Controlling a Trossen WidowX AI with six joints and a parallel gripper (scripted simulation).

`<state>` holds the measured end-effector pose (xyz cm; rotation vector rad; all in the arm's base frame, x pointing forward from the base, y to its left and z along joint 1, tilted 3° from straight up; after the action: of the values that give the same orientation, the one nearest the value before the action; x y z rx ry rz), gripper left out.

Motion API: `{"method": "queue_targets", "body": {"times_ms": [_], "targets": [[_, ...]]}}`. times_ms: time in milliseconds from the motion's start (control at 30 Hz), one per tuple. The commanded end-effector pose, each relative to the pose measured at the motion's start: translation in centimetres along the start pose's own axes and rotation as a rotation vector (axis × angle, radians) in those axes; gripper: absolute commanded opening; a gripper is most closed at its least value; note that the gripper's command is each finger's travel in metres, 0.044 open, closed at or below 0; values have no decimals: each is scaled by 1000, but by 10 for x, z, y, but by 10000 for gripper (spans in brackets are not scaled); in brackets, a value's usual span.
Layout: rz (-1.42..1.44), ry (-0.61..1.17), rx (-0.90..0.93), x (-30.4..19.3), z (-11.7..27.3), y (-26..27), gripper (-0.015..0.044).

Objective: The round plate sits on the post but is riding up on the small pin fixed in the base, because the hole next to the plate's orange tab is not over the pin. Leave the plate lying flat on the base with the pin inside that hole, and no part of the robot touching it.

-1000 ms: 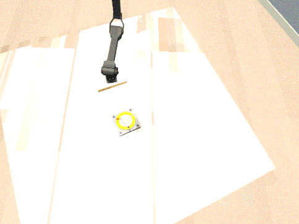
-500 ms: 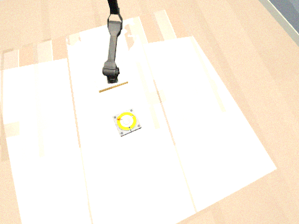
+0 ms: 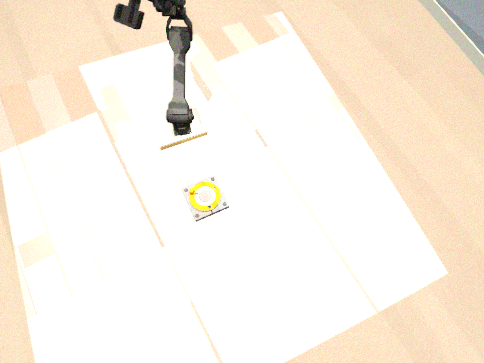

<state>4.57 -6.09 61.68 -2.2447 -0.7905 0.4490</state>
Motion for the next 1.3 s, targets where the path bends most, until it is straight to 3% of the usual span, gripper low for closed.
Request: {"method": "queue_targets", "body": {"times_ms": [0, 367, 733, 1033, 1167, 1267], "targets": [[-93, -137, 165, 47, -18, 53, 0], [-301, -350, 640, 149, -18, 181, 0], [-445, -389, 1220, 221, 49, 303, 0], [-471, -185, 1813, 253, 148, 385, 0], [-397, 57, 2131, 252, 217, 409, 0], [-322, 222, 2272, 246, 251, 414, 0]]}}
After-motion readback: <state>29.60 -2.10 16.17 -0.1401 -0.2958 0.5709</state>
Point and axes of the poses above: the point midway between the two fingers, 35 mm back from their tips, its own z axis back along the fingers, its own y axis across the jaws, x = y × z, the point moved 2 cm from there along z, back along the fingers, and after that the axes turned 11 degrees about z, right-handed, at the moved point
